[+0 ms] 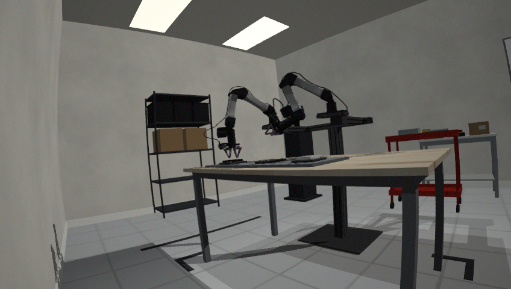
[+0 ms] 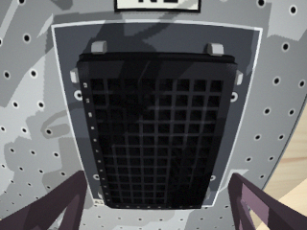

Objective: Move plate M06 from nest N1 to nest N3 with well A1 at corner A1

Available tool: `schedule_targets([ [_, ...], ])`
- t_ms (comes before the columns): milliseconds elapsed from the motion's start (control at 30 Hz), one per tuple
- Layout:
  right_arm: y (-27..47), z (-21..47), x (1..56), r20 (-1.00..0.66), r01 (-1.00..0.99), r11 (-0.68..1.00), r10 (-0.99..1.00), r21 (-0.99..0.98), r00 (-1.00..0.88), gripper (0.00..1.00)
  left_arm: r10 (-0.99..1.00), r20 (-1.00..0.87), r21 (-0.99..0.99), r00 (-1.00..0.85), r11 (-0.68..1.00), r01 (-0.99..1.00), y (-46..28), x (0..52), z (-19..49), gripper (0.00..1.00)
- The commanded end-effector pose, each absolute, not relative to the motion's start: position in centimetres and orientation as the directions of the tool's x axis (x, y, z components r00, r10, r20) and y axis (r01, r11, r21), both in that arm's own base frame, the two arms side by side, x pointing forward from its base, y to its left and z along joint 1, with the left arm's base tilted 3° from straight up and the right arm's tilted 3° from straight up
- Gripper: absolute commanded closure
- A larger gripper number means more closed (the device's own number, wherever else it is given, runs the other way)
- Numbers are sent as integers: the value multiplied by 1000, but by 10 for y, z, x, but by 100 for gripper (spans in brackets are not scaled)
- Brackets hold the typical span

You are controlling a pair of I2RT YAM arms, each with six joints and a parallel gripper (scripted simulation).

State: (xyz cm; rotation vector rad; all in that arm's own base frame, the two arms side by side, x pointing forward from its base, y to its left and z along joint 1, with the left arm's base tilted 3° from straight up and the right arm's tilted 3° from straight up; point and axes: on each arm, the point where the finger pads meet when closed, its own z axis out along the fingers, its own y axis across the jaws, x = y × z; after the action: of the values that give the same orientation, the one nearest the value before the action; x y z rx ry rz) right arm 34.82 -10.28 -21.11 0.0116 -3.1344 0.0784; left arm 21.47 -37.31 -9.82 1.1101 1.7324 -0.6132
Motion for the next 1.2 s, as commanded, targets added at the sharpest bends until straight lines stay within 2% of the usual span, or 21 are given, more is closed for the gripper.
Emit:
schedule_targets([
  [0, -100, -210, 353, 7, -28, 999, -28, -41, -1000, 0, 329, -938, 71, -112, 495, 866, -383, 225, -75, 0],
  [667, -98, -240, 359, -7, -20, 999, -21, -39, -1000, 2, 340, -933, 71, -118, 495, 866, -380, 224, -80, 0],
  [1033, -100, -229, 367, -37, -21, 999, -22, -44, -999, 17, 340, -933, 71, -118, 495, 866, -380, 224, -80, 0],
  [1067, -100, -221, 368, -39, -20, 999, -22, -44, -999, 28, 340, -933, 71, -118, 495, 866, -380, 224, -80, 0],
  [1133, -100, -221, 368, -39, -20, 999, -22, -44, -999, 28, 340, -933, 71, -118, 495, 866, -380, 224, -80, 0],
  [1167, -100, -219, 368, -39, -20, 999, -22, -44, -999, 40, 340, -933, 71, -118, 495, 866, -380, 224, -80, 0],
])
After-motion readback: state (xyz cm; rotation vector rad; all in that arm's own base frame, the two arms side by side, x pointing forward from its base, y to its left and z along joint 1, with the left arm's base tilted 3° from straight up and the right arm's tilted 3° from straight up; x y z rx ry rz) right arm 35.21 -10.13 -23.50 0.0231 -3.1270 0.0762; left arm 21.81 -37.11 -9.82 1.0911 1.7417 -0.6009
